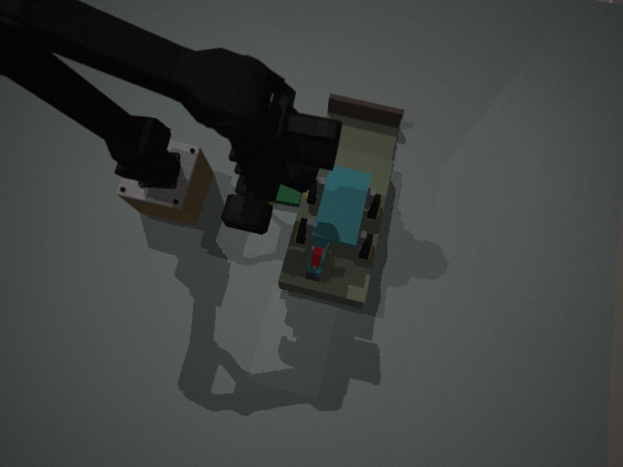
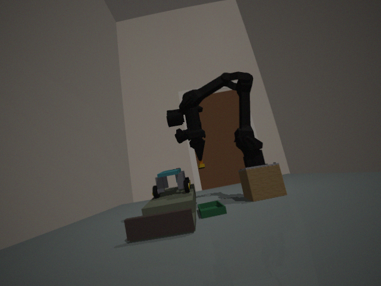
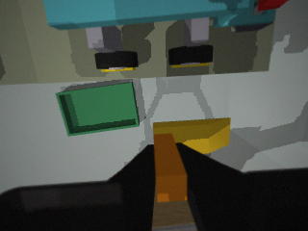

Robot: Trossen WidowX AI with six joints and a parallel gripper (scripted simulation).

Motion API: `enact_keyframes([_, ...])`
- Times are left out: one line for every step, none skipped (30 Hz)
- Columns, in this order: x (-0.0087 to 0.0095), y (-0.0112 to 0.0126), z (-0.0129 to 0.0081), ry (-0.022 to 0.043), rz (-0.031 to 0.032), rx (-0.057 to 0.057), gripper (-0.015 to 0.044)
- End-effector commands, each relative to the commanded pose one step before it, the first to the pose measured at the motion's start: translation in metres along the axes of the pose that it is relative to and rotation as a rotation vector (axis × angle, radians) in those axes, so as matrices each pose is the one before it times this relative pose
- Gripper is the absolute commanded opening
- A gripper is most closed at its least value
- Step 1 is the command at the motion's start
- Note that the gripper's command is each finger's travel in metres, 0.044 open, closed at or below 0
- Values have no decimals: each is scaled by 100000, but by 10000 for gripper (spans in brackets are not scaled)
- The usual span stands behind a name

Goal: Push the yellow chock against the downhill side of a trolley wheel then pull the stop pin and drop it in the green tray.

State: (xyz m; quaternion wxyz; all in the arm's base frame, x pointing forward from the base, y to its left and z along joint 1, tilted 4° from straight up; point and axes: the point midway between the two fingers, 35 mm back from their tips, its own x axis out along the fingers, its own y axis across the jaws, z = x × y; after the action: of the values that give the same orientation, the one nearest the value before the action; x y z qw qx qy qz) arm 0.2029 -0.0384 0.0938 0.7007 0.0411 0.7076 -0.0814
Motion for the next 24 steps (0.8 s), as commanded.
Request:
enact_keyframes([220,1322,369,836,569,515,0])
enact_keyframes([14,323,90,-6,29,0,0])
enact_keyframes([15,338,88,-5,29,0,0])
enact_keyframes([14,322,90,-6,29,0,0])
enact_keyframes([15,340,89,-5,29,0,0])
enact_keyframes([18,389,108,-7,34,0,0])
enact_keyframes([20,412,106,-6,34,0,0])
enact_keyframes([19,384,105,-7,33,0,0])
enact_keyframes([20,383,97,-5,32,0,0])
enact_keyframes([19,376,105,-7,33,0,0])
enact_keyframes([21,383,99,-5,32,0,0])
enact_keyframes([21,378,104,-7,33,0,0])
enact_keyframes([23,386,99,-5,32,0,0])
enact_keyframes([23,376,102,-6,32,0,0])
enact_keyframes([26,385,97,-5,32,0,0])
enact_keyframes([25,373,101,-6,32,0,0])
enact_keyframes([28,387,97,-5,32,0,0])
enact_keyframes([27,371,99,-6,32,0,0])
enact_keyframes([31,389,97,-5,32,0,0])
enact_keyframes([30,368,97,-6,31,0,0])
enact_keyframes([34,390,96,-5,32,0,0])
enact_keyframes([43,471,121,-7,39,-1,0])
enact_keyframes([43,442,104,-5,36,0,0])
enact_keyframes([47,448,113,-7,37,0,0])
